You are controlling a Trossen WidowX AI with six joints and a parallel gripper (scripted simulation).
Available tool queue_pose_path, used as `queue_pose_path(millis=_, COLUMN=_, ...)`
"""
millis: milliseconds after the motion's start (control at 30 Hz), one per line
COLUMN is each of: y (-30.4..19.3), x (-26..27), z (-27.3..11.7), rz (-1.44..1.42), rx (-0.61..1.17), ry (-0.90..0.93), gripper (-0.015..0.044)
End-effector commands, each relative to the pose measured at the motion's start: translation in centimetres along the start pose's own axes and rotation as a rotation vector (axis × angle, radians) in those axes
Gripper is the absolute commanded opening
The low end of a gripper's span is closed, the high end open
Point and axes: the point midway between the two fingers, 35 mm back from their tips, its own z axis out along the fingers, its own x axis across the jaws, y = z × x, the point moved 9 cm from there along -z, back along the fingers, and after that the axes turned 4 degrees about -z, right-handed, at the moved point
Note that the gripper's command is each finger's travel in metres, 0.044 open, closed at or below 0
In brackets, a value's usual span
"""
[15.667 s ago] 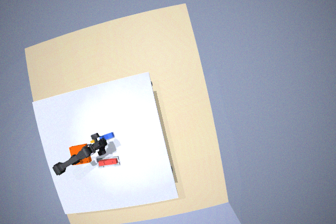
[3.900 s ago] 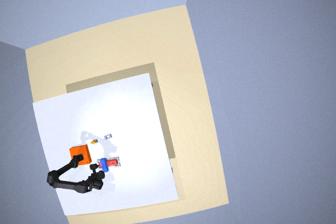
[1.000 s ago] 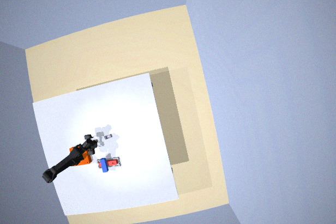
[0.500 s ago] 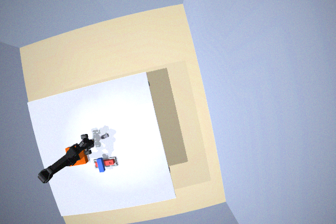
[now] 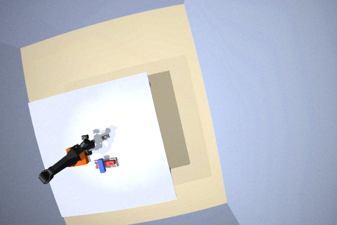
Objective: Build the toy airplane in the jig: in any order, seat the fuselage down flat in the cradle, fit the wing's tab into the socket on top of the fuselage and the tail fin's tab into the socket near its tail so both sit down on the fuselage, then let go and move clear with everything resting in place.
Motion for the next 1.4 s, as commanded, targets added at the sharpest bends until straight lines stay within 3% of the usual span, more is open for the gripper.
queue_pose_path(millis=0, y=0.3, x=0.1, z=-0.6, rz=0.01, rx=0.006, ry=0.004, gripper=0.0)
queue_pose_path(millis=1367, y=-0.1, x=0.0, z=-12.9, rz=-0.001, rx=-0.006, ry=0.004, gripper=0.0)
